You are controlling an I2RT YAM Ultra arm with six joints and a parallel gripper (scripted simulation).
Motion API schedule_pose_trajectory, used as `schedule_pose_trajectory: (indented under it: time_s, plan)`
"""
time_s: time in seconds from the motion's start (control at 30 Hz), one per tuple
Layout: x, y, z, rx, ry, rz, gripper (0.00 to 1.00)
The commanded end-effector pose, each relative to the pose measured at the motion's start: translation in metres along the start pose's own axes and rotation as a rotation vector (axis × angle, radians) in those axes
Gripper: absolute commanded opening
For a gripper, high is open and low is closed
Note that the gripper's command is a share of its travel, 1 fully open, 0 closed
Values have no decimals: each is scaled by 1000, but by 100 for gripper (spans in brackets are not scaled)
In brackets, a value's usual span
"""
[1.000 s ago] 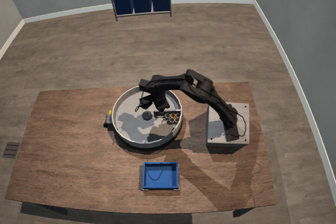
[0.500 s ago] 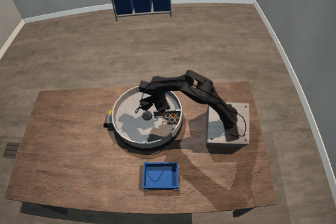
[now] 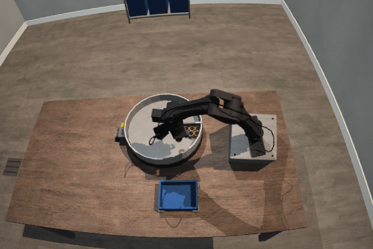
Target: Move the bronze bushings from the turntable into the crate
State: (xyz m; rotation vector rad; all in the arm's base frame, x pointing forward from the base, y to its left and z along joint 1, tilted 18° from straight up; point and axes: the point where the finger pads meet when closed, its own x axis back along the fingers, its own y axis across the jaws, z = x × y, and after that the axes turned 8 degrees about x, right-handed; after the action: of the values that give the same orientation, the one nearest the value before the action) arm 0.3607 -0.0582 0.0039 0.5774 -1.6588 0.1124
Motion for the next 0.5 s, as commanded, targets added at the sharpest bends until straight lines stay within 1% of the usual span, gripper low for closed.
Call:
schedule_pose_trajectory:
  time_s: [0.0,0.07,0.13,0.27,0.33,0.37,0.47]
  plan:
    - [9,30,-24,-33,-34,16,0]
    - [19,43,-48,-21,-62,39,0]
    - [19,64,-56,-28,-42,33,0]
    - [19,103,-81,-28,-44,31,0]
    - [19,103,-81,-28,-44,31,0]
    - [7,110,-83,-39,-13,18,0]
    - [6,139,-102,-39,-14,18,0]
